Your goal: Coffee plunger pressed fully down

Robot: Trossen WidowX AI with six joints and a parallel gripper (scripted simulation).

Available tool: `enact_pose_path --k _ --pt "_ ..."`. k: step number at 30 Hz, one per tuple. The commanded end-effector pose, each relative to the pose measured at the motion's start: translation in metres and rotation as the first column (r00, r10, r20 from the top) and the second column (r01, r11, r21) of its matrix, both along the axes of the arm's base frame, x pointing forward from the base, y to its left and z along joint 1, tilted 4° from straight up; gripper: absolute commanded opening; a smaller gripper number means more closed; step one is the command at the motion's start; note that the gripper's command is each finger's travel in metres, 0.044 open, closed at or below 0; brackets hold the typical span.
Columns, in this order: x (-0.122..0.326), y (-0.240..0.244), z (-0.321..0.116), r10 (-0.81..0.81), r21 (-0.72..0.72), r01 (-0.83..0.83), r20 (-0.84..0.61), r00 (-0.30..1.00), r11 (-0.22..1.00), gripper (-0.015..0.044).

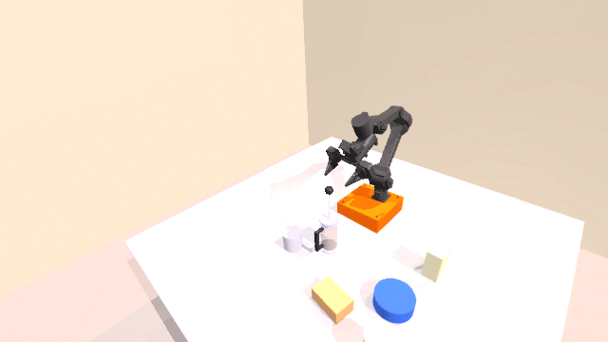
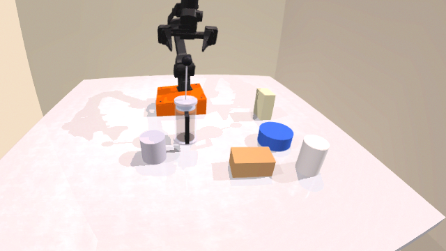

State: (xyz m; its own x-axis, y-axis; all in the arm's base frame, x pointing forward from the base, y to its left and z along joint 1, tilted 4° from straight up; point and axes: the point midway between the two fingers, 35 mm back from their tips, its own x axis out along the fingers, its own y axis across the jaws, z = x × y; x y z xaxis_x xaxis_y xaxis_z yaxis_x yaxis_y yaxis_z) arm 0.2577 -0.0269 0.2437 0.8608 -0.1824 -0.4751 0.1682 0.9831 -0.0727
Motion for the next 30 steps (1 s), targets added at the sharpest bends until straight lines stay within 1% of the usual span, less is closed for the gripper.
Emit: enact_pose_path --k 1,24,30 --pt "0.004 -0.001 -0.006 -0.001 0.005 0.001 -0.004 1.0 1.0 0.044" --pt "0.033 -0.007 -0.023 -0.001 0.005 0.001 -0.002 1.0 1.0 0.044" --pt "0.033 -0.007 -0.023 -0.001 0.005 0.001 -0.002 1.0 1.0 0.0282"
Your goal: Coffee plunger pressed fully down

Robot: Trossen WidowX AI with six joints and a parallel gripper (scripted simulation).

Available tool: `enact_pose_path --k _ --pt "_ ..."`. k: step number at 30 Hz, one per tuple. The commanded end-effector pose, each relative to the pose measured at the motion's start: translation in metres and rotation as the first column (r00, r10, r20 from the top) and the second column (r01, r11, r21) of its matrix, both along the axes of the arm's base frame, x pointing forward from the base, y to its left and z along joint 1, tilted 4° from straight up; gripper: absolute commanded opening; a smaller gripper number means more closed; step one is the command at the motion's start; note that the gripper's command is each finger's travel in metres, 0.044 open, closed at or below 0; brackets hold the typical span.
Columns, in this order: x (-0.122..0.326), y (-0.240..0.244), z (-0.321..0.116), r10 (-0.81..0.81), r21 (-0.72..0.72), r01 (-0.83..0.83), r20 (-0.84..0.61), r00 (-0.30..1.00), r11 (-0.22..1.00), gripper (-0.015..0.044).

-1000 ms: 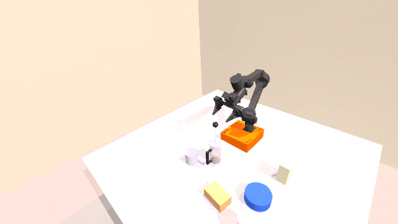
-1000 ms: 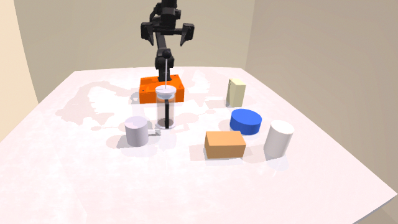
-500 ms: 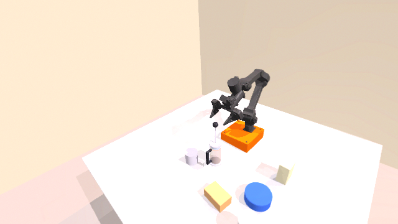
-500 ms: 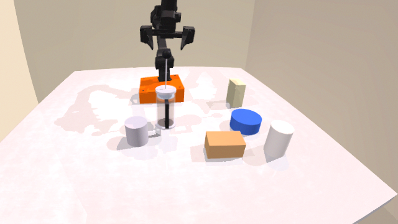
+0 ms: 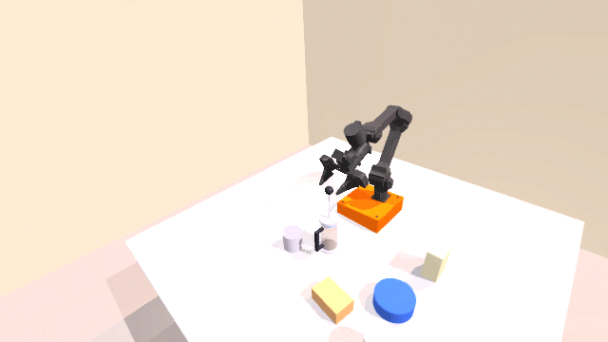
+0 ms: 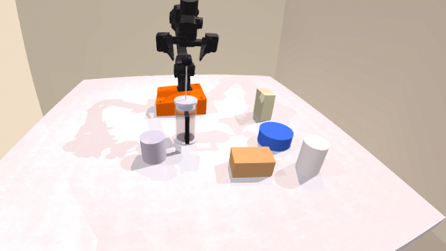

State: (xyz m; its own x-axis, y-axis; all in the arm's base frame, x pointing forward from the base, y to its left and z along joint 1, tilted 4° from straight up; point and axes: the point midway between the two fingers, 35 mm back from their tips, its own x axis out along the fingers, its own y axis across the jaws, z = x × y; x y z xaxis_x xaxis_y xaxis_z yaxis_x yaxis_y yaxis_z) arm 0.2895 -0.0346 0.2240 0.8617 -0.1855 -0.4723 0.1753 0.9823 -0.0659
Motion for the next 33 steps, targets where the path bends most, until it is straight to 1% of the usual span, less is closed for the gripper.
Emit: enact_pose_path --k 1,6,7,19,33 --pt "0.001 0.0 -0.003 0.006 -0.001 -0.006 -0.006 1.0 1.0 0.0256" --pt "0.001 0.0 -0.003 0.006 -0.001 -0.006 -0.006 1.0 1.0 0.0125" --pt "0.001 0.0 -0.003 0.006 -0.001 -0.006 -0.006 1.0 1.0 0.012" --pt "0.001 0.0 -0.005 0.006 -0.001 -0.006 -0.006 1.0 1.0 0.012" --pt "0.006 -0.002 -0.026 0.006 -0.002 -0.006 -0.006 1.0 1.0 0.012"
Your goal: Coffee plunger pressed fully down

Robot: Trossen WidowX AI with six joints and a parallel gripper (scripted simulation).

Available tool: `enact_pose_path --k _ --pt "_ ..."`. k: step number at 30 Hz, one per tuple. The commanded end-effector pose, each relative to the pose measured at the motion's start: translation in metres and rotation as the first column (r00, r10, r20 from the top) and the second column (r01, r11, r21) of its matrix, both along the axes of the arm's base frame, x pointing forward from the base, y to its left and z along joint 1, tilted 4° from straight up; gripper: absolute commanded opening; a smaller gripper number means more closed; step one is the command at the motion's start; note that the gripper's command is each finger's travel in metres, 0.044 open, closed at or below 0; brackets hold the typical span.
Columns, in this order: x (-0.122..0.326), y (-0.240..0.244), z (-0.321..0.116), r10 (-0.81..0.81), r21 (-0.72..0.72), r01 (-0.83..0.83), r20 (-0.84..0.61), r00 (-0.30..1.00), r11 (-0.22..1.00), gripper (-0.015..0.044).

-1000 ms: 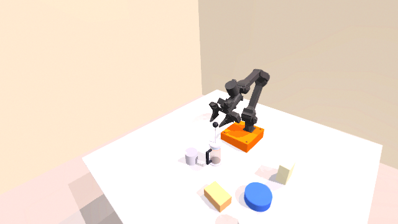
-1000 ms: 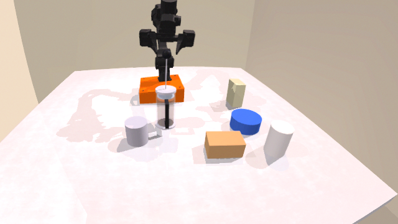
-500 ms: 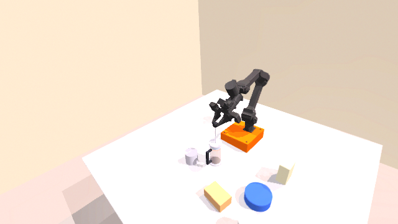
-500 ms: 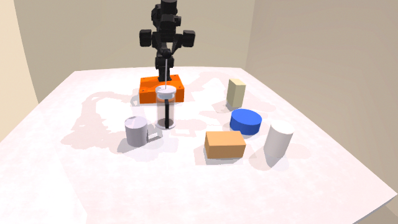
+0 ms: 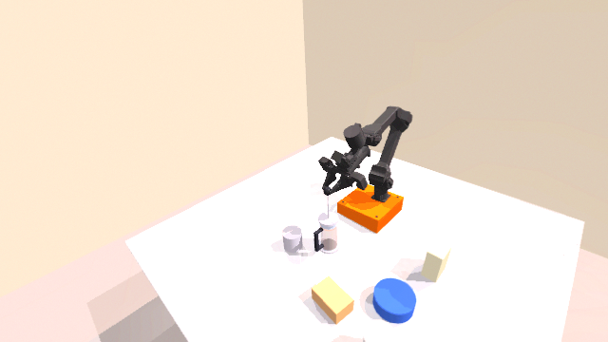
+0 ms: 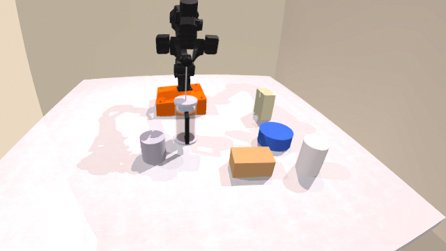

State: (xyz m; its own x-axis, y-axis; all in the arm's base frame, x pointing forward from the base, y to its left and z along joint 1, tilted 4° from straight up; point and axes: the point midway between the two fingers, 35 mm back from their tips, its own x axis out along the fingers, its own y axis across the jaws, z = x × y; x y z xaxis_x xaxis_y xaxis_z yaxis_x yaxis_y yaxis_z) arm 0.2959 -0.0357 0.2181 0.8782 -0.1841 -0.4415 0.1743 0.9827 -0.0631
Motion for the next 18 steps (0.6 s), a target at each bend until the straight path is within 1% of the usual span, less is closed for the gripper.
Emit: enact_pose_path --k 1,18 --pt "0.0 -0.001 -0.022 0.002 0.002 -0.002 -0.041 0.999 1.0 0.012" --pt "0.005 -0.003 -0.05 0.002 0.001 -0.002 -0.041 0.999 1.0 0.012"
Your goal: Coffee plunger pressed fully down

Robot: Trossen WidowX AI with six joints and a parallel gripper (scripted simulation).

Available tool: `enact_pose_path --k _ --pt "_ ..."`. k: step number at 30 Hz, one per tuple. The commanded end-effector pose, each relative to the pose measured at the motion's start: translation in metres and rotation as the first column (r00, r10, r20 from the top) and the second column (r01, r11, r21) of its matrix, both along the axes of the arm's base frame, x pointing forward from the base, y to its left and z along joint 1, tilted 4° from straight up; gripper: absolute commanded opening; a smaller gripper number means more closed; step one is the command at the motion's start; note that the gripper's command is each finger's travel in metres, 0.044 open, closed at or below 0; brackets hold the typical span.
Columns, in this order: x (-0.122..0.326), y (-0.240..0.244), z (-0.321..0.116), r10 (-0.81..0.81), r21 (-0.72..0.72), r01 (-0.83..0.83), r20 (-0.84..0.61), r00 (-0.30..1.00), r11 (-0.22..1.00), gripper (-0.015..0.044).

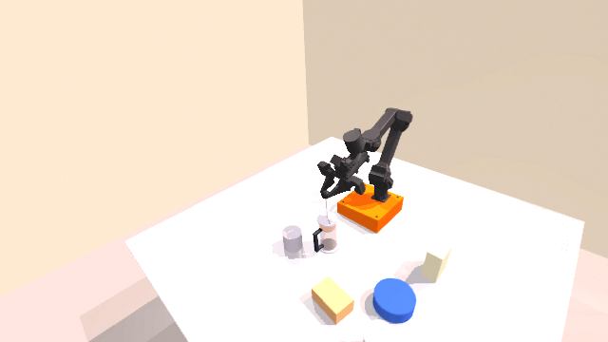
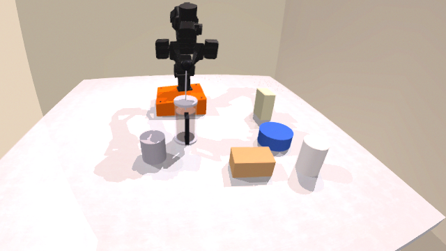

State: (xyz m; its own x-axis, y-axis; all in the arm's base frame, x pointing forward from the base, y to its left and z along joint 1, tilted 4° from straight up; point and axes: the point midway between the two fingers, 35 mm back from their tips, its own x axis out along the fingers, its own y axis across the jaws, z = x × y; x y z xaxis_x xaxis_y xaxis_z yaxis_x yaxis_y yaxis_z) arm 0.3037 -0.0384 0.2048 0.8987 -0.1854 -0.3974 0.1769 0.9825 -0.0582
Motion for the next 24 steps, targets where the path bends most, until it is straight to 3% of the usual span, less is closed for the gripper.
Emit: enact_pose_path --k 1,24 --pt "-0.003 -0.001 -0.038 0.002 0.005 -0.002 -0.089 0.996 1.0 0.012" --pt "0.005 -0.006 -0.075 0.002 0.005 -0.002 -0.089 0.996 1.0 0.012"
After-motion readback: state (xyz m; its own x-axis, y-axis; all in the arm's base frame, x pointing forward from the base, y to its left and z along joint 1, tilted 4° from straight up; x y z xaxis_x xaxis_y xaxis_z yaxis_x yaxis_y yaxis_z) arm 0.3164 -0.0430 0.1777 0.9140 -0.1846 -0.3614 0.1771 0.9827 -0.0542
